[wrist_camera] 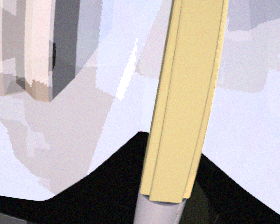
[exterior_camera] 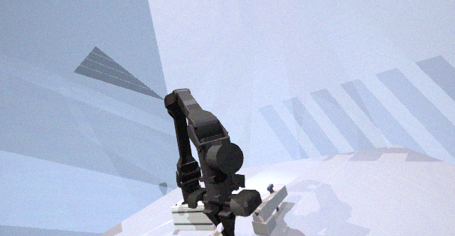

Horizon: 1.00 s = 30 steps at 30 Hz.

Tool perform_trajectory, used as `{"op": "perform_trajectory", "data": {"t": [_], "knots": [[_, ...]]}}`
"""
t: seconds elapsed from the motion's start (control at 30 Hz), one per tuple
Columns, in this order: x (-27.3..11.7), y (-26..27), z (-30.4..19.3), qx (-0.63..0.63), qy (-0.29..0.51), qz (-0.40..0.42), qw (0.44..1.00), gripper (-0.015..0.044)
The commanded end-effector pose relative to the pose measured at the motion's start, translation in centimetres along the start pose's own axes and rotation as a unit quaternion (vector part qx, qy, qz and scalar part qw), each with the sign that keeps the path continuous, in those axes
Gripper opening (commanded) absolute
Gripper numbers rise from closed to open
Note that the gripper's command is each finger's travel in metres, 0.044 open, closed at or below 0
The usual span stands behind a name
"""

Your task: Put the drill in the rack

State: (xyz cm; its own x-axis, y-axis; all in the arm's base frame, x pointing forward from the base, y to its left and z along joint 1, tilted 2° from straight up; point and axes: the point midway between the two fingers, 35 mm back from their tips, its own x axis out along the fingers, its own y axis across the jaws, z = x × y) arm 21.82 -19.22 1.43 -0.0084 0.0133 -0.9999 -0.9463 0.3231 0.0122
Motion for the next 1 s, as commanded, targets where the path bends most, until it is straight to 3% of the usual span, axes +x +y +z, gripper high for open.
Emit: {"op": "perform_trajectory", "data": {"t": [0.0,0.97], "knots": [[-0.3,0.0,0.0,0.001,0.001,-0.001,1.000,0.0000],[0.8,5.0,-0.6,0.002,0.001,0.000,1.000,0.0000]]}}
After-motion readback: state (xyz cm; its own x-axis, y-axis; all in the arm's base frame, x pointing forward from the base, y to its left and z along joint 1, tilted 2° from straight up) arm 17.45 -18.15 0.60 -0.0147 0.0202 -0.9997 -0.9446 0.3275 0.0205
